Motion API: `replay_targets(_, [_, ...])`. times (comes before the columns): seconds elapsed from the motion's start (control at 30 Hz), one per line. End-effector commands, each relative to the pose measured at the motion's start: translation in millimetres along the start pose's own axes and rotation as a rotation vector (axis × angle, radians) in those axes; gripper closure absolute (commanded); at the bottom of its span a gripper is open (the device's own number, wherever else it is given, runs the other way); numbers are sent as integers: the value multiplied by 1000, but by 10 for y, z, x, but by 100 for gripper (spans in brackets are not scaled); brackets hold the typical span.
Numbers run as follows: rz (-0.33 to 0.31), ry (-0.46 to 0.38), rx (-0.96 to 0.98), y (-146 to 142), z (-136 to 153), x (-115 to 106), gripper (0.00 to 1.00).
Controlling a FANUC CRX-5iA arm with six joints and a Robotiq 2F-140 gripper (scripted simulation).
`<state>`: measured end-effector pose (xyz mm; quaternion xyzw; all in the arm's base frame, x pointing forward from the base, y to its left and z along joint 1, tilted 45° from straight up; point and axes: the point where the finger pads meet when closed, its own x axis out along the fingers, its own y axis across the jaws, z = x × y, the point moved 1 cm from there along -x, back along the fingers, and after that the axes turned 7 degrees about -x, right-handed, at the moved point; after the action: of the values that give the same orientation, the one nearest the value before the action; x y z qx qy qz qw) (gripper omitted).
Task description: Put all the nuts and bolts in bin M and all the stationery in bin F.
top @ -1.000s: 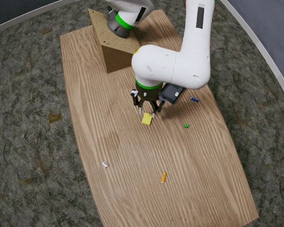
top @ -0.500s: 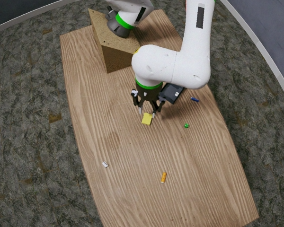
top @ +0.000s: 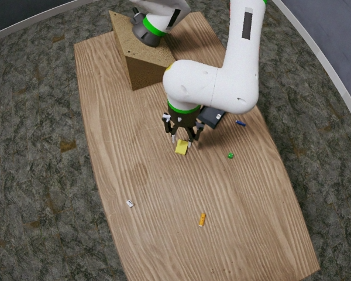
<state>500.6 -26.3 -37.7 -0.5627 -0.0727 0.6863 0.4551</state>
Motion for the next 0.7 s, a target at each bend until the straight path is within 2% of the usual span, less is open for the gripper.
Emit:
replay_targets(0.0, [0, 1, 0, 0, -4, 147, 60])
replay_targets(0.23, [0, 1, 0, -1, -5, 407, 60])
replay_targets(0.67, [0, 1, 0, -1, -4, 514, 60])
